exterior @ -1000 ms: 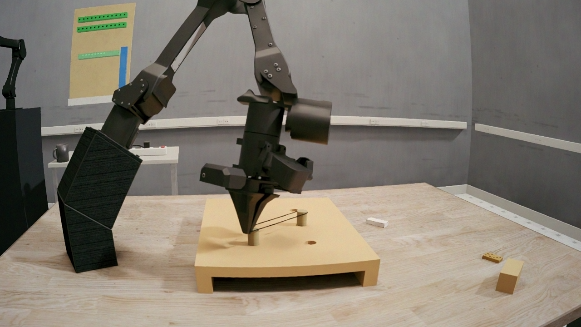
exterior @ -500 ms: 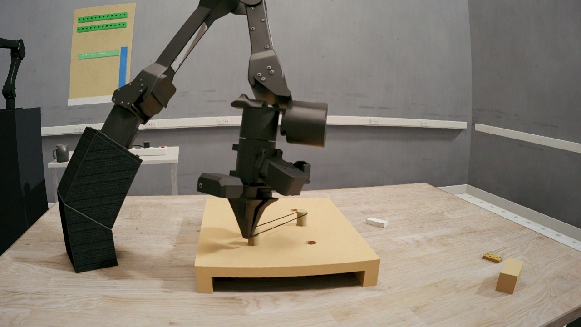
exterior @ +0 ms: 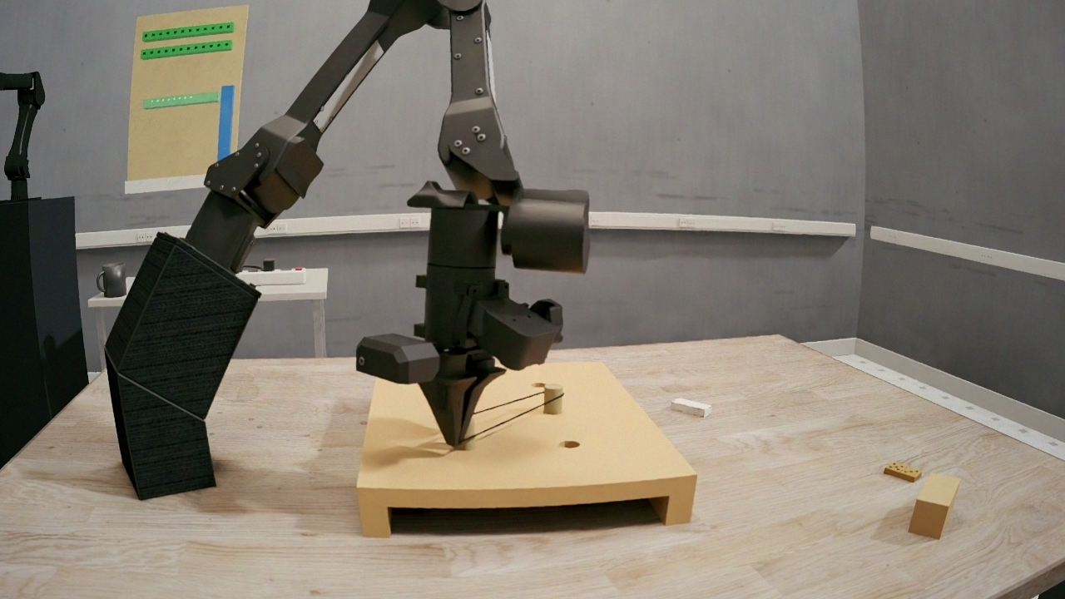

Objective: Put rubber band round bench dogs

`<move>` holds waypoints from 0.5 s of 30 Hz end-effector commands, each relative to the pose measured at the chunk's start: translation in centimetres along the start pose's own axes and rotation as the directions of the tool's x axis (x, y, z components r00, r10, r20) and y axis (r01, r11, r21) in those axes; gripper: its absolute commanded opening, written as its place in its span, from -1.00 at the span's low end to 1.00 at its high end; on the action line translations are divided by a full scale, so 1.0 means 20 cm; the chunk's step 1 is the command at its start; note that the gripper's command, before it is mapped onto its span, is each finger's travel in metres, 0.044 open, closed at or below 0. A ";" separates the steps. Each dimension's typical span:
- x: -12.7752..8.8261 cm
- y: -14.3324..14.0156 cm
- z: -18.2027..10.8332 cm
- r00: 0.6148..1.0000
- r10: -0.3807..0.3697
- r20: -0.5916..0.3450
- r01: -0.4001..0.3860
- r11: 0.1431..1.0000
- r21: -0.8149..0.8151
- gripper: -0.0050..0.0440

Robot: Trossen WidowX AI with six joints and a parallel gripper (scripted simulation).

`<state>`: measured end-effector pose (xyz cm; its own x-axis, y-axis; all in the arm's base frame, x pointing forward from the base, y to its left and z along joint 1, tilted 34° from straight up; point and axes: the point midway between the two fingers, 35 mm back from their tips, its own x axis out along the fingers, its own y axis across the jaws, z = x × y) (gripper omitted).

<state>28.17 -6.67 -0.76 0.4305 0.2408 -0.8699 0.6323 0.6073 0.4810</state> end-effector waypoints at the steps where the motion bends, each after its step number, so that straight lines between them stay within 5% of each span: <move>1: 0.02 -0.04 -0.01 1.000 0.005 -0.006 -0.005 1.000 0.014 -1.00; 15: 0.04 -0.05 -0.02 0.997 0.077 0.002 -0.077 0.997 0.011 -1.00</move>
<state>28.14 -6.55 -1.51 0.4903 0.2942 -0.8204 0.5869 0.5845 0.5603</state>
